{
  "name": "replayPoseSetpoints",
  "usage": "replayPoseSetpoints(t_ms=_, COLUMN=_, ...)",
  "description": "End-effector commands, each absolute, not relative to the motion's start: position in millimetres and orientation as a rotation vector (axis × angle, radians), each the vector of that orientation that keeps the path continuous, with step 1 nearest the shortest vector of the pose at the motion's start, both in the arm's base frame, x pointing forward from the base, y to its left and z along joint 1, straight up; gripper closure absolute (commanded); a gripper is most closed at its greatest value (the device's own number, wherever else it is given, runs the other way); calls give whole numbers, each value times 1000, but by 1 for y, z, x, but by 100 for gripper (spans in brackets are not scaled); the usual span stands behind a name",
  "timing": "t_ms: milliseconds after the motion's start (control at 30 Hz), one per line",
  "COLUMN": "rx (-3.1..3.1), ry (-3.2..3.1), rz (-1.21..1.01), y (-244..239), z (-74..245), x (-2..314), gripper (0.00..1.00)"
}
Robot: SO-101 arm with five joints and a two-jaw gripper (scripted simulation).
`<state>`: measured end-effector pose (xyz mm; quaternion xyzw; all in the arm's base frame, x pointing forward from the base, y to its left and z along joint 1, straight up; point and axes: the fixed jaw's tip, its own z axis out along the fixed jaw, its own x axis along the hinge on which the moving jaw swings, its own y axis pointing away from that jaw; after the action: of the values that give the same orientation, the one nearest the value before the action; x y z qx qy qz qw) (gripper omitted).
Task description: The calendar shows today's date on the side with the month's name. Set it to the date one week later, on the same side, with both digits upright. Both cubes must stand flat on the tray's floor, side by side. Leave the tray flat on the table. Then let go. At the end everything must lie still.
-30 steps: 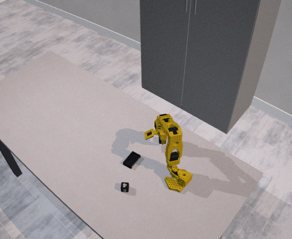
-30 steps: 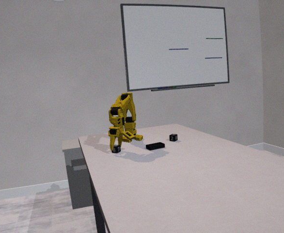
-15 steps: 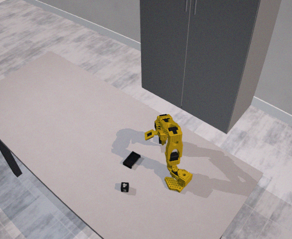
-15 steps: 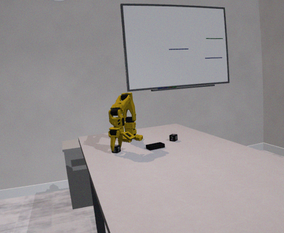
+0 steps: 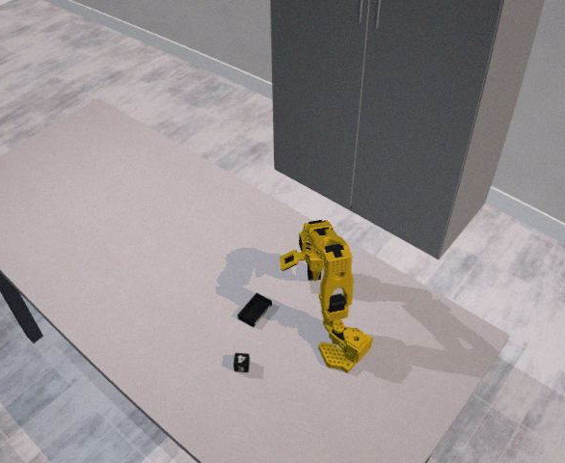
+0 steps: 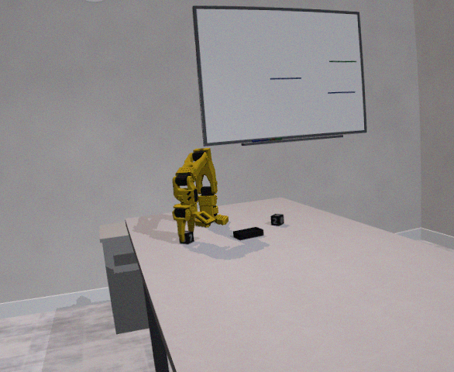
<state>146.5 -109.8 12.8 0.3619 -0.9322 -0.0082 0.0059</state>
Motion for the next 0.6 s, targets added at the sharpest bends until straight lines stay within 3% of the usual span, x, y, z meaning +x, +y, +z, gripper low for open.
replayPoseSetpoints(t_ms=0, rx=1144, ry=-2938, rz=30, y=-116, z=19, x=153, gripper=80)
replayPoseSetpoints(t_ms=567, rx=1144, ry=-2938, rz=30, y=-118, z=19, x=154, gripper=84)
